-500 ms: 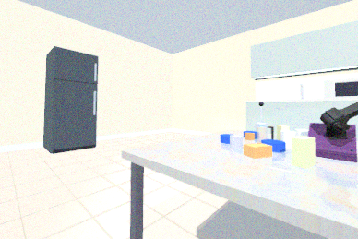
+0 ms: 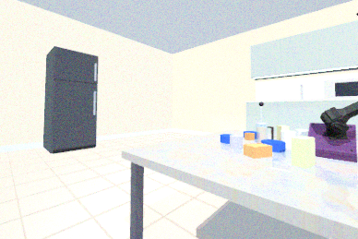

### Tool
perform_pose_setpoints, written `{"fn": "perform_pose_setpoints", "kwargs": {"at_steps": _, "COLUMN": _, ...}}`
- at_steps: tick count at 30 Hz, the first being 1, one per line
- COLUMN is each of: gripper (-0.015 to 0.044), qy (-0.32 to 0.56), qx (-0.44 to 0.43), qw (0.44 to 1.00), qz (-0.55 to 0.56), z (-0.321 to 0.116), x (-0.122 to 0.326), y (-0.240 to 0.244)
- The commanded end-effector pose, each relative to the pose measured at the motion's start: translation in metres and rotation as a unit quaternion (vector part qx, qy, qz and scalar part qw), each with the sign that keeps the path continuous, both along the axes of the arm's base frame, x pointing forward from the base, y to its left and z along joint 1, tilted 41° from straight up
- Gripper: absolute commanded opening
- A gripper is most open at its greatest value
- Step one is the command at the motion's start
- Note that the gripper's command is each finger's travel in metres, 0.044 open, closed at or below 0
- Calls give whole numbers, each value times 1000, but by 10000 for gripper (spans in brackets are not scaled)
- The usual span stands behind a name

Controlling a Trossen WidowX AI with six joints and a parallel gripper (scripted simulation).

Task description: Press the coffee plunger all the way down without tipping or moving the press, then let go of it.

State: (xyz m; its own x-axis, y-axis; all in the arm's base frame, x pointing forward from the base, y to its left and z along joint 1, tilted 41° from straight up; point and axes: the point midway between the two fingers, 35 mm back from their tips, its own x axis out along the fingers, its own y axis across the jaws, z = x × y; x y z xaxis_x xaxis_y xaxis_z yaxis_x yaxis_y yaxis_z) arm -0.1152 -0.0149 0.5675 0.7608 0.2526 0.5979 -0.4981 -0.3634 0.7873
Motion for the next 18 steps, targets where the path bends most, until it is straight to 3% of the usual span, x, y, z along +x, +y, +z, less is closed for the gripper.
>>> {"fn": "perform_pose_setpoints", "kwargs": {"at_steps": 1, "gripper": 440, "qy": 28, "qx": -42, "qw": 998, "qz": -28, "z": 3, "x": 38, "y": 15}}
{"fn": "perform_pose_setpoints", "kwargs": {"at_steps": 8, "gripper": 440, "qy": 67, "qx": -111, "qw": 989, "qz": -76, "z": 3, "x": 93, "y": 36}}
{"fn": "perform_pose_setpoints", "kwargs": {"at_steps": 18, "gripper": 440, "qy": 159, "qx": -257, "qw": 931, "qz": -206, "z": -23, "x": 220, "y": 34}}
